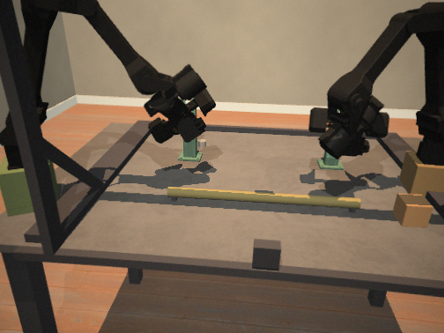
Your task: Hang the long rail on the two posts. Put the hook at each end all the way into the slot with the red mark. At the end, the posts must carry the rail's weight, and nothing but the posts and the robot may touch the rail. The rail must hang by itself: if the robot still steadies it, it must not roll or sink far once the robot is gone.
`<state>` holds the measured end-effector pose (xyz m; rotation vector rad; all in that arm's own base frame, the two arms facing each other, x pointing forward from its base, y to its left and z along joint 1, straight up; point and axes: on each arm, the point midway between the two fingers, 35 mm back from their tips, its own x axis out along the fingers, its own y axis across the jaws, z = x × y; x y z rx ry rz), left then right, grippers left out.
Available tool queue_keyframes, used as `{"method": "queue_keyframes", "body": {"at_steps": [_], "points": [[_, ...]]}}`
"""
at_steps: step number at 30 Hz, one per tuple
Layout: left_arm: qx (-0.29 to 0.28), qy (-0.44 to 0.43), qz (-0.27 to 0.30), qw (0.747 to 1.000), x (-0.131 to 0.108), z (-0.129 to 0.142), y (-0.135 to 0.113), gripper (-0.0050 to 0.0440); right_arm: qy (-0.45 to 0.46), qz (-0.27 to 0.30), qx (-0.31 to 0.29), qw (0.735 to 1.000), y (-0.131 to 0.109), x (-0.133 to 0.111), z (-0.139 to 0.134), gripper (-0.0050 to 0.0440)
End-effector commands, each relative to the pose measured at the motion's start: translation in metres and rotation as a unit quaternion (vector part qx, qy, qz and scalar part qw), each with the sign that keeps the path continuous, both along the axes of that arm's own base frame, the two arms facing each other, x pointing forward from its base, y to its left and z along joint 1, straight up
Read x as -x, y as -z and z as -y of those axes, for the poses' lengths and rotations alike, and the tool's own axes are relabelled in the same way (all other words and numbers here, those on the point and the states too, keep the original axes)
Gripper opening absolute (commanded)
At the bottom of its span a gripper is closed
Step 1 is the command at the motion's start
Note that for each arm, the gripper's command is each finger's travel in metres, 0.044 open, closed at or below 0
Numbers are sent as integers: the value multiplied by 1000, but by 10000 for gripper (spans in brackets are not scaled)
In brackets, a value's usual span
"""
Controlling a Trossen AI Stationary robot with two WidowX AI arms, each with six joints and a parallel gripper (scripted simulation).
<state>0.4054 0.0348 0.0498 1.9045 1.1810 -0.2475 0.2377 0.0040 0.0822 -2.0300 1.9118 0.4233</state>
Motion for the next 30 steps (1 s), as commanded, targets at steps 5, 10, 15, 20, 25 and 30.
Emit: {"method": "queue_keyframes", "body": {"at_steps": [5, 10, 15, 20, 25, 30], "points": [[-149, 45, -124, 980, 8, -2, -14, 440, -18, -5, -3, 1000, -6, -1, -1, 440], [-215, 66, -193, 955, 15, -3, -18, 440, -17, -5, -4, 1000, -6, -1, -1, 440], [-231, 71, -209, 948, 16, -3, -19, 440, -17, -4, -4, 1000, -6, -1, -1, 440], [-234, 70, -209, 947, 17, -4, -23, 440, -17, -4, -4, 1000, -6, -1, -1, 440], [-234, 70, -209, 947, 17, -4, -23, 440, -15, -6, -3, 1000, -4, -2, -2, 440], [-234, 70, -208, 947, 17, -4, -23, 416, 2, 31, -27, 999, -2, -4, -8, 344]]}}
